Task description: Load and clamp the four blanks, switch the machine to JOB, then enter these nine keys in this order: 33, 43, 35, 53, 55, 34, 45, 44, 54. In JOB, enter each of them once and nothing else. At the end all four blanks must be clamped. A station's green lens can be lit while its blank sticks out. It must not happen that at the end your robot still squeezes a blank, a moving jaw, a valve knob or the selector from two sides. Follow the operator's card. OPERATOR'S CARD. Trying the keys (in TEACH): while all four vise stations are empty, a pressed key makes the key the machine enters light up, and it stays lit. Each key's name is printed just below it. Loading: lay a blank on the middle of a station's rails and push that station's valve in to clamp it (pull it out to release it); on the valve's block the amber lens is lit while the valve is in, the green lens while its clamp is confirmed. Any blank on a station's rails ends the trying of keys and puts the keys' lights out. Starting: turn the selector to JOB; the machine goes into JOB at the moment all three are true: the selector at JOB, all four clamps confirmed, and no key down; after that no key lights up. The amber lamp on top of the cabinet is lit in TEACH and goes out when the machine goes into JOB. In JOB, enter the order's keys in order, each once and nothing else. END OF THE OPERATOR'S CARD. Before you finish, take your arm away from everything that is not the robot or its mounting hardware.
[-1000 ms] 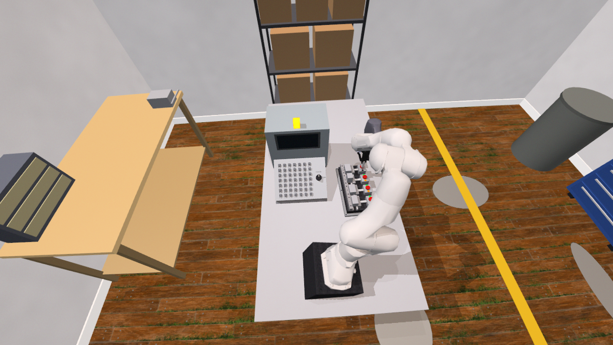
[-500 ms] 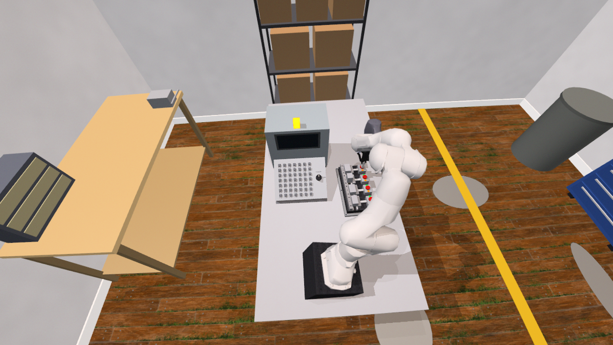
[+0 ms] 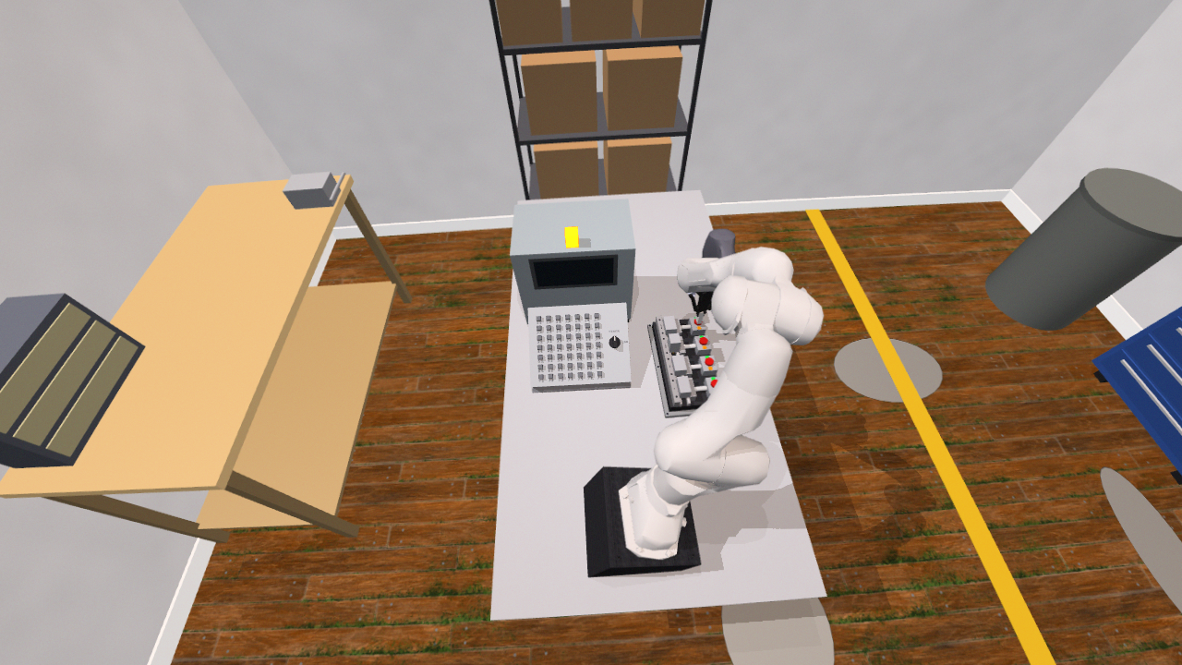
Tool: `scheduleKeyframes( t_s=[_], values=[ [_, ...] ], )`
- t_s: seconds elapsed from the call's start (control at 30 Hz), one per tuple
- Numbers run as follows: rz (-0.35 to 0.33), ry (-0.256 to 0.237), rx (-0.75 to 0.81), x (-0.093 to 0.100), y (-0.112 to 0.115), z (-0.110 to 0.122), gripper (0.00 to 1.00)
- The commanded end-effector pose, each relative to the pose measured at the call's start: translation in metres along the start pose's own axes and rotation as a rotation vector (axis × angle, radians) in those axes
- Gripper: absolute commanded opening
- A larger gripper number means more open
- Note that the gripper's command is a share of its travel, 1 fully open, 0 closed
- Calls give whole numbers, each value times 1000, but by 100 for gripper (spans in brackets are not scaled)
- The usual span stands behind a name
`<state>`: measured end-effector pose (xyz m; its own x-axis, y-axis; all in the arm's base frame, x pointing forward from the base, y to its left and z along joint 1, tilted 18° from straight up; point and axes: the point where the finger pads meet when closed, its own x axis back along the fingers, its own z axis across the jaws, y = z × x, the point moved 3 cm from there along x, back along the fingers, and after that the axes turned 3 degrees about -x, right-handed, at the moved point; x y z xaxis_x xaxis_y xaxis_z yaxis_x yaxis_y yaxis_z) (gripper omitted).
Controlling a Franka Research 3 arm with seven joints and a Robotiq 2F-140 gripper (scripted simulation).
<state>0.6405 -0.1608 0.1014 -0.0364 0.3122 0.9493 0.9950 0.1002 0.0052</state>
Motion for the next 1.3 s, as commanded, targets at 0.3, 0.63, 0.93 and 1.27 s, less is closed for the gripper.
scheduleKeyframes(
  t_s=[0.3, 0.63, 0.93, 1.27],
  values=[
    [-4, -2, 1, 2, 1, -2, 0],
    [-4, -2, 1, 3, 1, -2, 0],
    [-4, -2, 1, 0, 1, -2, 0],
    [-4, -2, 1, -5, 1, -2, 0]
  ],
)
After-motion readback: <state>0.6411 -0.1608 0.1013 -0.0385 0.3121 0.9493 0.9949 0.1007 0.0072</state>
